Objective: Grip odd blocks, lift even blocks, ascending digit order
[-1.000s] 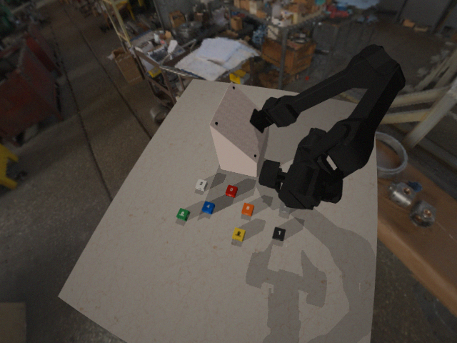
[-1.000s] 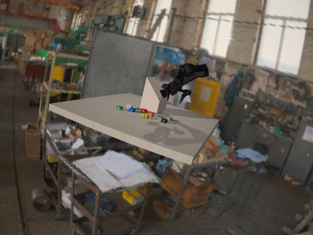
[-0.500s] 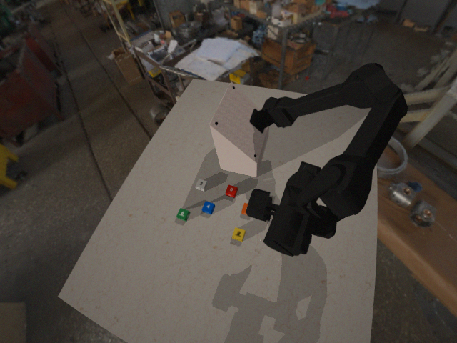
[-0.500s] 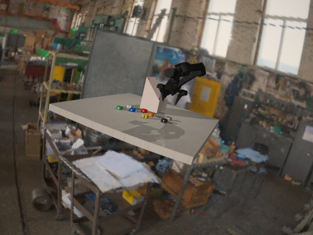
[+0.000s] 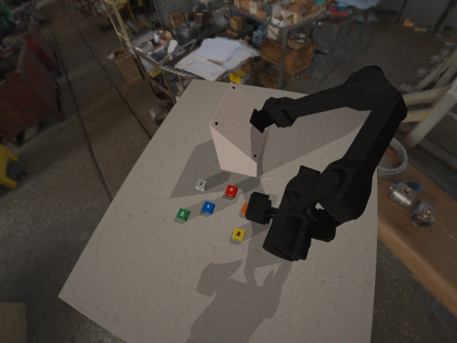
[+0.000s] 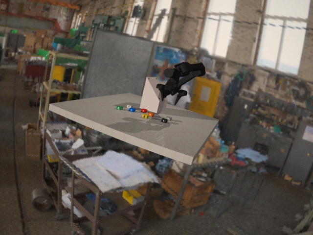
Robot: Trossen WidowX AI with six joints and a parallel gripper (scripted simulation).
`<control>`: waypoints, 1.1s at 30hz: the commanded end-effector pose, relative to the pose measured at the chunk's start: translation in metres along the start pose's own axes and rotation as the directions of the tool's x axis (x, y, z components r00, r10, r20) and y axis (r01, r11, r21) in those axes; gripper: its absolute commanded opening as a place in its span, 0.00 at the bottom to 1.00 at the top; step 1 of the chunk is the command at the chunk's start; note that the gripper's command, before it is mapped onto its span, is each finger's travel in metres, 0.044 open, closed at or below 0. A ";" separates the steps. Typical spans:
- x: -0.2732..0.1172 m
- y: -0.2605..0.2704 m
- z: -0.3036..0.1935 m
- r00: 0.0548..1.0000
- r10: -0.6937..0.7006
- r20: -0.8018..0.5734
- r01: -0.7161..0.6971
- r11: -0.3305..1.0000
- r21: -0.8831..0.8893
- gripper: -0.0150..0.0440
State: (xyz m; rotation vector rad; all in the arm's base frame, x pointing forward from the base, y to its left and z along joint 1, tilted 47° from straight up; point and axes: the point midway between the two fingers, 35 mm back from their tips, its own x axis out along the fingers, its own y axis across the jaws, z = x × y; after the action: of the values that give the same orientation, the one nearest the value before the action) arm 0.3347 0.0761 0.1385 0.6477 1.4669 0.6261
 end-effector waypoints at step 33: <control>0.000 -0.113 0.036 1.000 -0.001 0.002 0.001 1.000 0.002 0.93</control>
State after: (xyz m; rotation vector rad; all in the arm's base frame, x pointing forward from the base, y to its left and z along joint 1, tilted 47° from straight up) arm 0.3690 -0.0018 0.0564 0.6515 1.4680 0.6213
